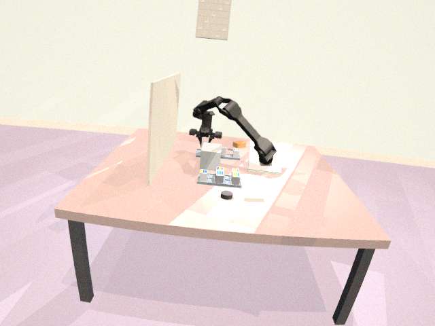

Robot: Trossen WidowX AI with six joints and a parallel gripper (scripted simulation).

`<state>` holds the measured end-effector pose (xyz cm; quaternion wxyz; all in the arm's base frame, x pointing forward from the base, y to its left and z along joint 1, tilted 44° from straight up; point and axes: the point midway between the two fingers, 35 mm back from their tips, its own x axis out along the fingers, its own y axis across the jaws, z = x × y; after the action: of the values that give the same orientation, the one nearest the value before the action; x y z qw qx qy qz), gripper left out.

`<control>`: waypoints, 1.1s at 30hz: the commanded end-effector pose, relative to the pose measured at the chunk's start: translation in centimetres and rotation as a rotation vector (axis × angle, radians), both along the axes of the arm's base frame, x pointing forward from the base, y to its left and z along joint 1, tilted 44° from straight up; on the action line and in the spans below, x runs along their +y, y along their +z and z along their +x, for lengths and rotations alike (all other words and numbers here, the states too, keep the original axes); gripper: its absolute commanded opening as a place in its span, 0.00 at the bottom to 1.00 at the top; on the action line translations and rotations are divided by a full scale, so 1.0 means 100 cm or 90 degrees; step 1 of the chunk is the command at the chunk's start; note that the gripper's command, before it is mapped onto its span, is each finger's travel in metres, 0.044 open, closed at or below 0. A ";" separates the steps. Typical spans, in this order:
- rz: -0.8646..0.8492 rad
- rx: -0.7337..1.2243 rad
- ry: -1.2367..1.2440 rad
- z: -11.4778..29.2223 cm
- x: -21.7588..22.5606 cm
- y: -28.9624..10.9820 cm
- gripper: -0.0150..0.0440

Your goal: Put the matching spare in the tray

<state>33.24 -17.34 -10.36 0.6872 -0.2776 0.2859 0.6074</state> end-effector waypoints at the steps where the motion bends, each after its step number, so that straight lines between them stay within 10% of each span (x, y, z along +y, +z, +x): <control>1: 0.005 0.003 -0.002 -0.001 0.004 -0.002 0.25; 19: 0.006 0.003 -0.002 -0.003 0.014 -0.010 0.25; 33: 0.001 0.000 0.001 -0.001 0.010 -0.009 0.88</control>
<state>33.13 -16.27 -11.23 0.6868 -0.2766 0.2854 0.6085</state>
